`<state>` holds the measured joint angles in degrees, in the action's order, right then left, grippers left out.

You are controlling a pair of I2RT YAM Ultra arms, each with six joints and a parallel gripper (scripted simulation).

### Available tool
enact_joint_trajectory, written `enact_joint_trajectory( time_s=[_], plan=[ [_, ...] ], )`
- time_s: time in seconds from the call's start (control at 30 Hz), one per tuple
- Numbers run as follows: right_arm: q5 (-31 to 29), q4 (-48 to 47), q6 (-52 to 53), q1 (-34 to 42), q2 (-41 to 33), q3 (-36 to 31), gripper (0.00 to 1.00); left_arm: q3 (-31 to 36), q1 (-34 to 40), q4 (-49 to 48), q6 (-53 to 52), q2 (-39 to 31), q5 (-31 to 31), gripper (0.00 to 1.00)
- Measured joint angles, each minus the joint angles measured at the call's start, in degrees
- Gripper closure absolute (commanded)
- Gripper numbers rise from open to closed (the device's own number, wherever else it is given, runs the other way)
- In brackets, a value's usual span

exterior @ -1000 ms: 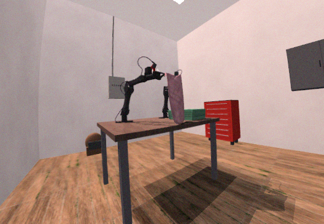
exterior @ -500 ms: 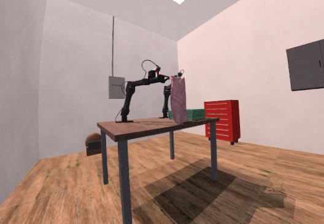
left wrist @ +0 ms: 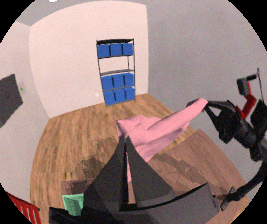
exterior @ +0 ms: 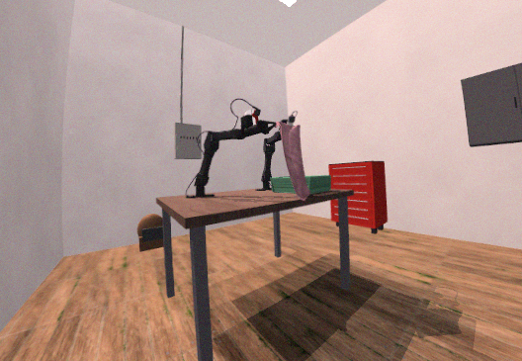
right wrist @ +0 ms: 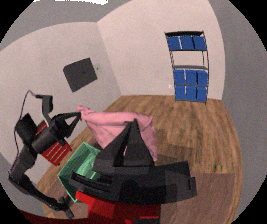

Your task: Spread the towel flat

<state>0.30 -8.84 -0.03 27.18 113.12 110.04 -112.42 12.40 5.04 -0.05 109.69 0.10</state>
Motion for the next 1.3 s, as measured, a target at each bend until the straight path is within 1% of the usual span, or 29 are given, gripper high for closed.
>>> enact_joint_trajectory(
  time_s=[0.1,0.3,0.57,0.73,0.93,1.03,1.3],
  plan=[
    [0.00,1.73,0.00,0.02,-0.11,0.15,1.00,0.00,0.02,1.18,0.00,-0.13,0.04,1.00],
    [-0.02,9.38,0.00,0.42,-1.46,1.25,1.00,0.24,0.42,6.21,0.00,-1.44,0.02,1.00],
    [-0.02,19.91,0.00,1.33,-5.20,1.27,1.00,-0.70,1.29,17.31,0.00,-3.76,0.02,1.00],
    [-0.02,25.66,0.00,1.68,-6.25,1.27,1.00,-1.53,1.55,23.08,0.00,-4.42,0.02,1.00],
    [-0.02,34.47,0.00,2.69,-7.58,1.27,1.00,0.96,2.49,29.46,0.00,-6.86,-0.02,1.00],
    [-0.02,38.05,0.00,3.26,-8.98,0.24,1.00,2.51,2.95,32.59,0.00,-8.24,-0.04,1.00],
    [-0.02,47.52,0.00,4.61,-10.43,-0.42,1.00,2.62,3.91,41.55,0.04,-9.46,-0.11,1.00]
  ],
)
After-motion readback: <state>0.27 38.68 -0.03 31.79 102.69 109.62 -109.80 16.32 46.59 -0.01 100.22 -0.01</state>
